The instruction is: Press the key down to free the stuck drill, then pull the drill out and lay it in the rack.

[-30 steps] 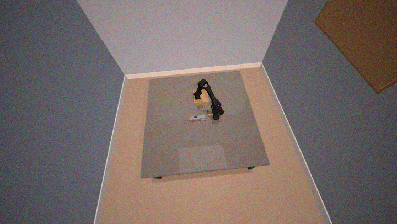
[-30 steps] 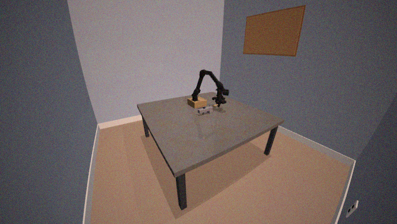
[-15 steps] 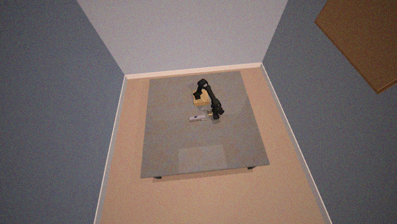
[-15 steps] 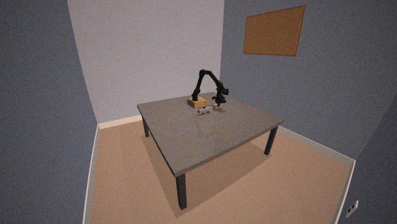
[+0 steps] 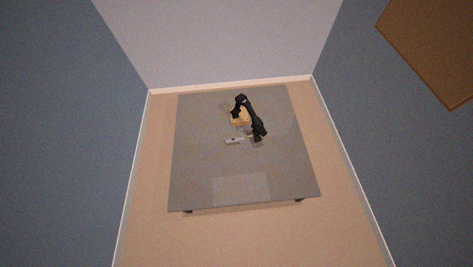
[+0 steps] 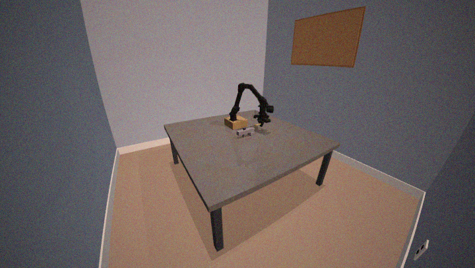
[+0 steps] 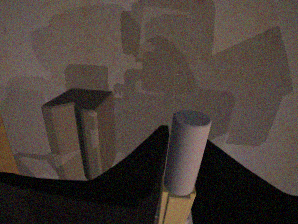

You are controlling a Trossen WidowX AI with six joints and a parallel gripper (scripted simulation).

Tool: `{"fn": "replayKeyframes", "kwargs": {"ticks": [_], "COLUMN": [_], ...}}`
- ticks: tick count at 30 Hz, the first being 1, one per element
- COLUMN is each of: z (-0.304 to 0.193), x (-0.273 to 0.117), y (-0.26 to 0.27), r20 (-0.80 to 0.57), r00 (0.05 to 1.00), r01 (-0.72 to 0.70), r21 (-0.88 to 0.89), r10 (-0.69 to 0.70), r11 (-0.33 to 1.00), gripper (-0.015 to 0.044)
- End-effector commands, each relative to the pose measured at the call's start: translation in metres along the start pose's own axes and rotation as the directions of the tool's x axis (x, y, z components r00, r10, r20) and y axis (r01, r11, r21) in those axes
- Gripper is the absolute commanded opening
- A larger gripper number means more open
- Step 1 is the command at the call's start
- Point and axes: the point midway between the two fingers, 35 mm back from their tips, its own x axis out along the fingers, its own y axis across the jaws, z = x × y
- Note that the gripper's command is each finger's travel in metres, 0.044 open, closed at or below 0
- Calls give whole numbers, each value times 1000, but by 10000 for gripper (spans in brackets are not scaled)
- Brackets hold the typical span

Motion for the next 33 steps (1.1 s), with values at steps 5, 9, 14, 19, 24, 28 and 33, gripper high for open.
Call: {"fn": "replayKeyframes", "kwargs": {"ticks": [5, 9, 14, 19, 24, 28, 33], "z": [1, 1, 1, 1, 1, 2, 3], "x": [-5, -6, -8, -9, -10, -11, -10], "y": [-1, -1, -1, -2, -2, -2, 6], "r20": [3, 3, 3, 3, 3, 3, 3], "r00": [1000, 1000, 1000, 1000, 1000, 1000, 1000], "r01": [3, 3, 3, 3, 3, 3, 2], "r21": [2, 2, 2, 2, 2, 2, 2], "r10": [-3, -3, -3, -3, -3, -3, -2], "r11": [1000, 1000, 1000, 1000, 1000, 1000, 1000], "gripper": [0, 0, 0, 0, 0, 0, 0]}}
